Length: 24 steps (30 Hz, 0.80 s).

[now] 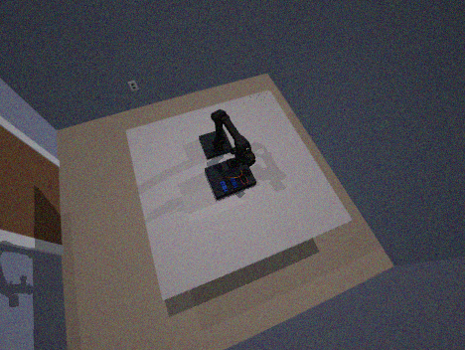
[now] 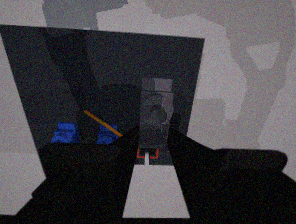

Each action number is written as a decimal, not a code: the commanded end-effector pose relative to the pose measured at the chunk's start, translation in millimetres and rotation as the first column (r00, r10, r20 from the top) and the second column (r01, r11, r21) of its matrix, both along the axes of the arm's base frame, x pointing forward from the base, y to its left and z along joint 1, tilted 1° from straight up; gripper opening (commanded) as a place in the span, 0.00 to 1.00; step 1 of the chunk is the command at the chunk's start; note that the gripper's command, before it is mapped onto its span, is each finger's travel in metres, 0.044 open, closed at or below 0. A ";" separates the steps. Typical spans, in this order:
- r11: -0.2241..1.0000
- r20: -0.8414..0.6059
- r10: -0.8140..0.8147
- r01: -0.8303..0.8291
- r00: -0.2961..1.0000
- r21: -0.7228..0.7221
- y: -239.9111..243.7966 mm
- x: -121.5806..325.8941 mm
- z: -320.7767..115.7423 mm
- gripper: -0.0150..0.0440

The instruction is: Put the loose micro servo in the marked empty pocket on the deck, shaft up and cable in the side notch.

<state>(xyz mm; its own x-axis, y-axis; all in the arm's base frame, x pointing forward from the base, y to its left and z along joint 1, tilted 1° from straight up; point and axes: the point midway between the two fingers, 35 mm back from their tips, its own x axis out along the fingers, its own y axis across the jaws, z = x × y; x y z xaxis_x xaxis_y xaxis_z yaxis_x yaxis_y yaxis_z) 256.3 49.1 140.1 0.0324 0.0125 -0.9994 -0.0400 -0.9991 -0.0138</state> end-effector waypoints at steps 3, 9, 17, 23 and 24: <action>1.000 0.014 0.003 -0.003 1.000 0.001 -0.9 25.7 3.3 0.25; 1.000 0.016 0.003 -0.003 1.000 0.000 -1.8 50.0 4.8 0.25; 1.000 0.018 0.003 -0.003 1.000 0.000 -3.0 77.5 6.4 0.25; 1.000 0.019 0.003 -0.003 1.000 0.000 -3.2 82.3 5.2 0.25; 1.000 0.019 0.003 -0.003 1.000 0.000 -3.2 82.4 4.2 0.25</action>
<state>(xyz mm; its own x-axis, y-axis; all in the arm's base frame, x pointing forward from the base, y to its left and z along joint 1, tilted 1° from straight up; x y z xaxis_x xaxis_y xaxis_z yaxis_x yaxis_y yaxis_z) 336.3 46.0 143.6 0.0457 0.0127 -0.9989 -0.0403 -0.9991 -0.0145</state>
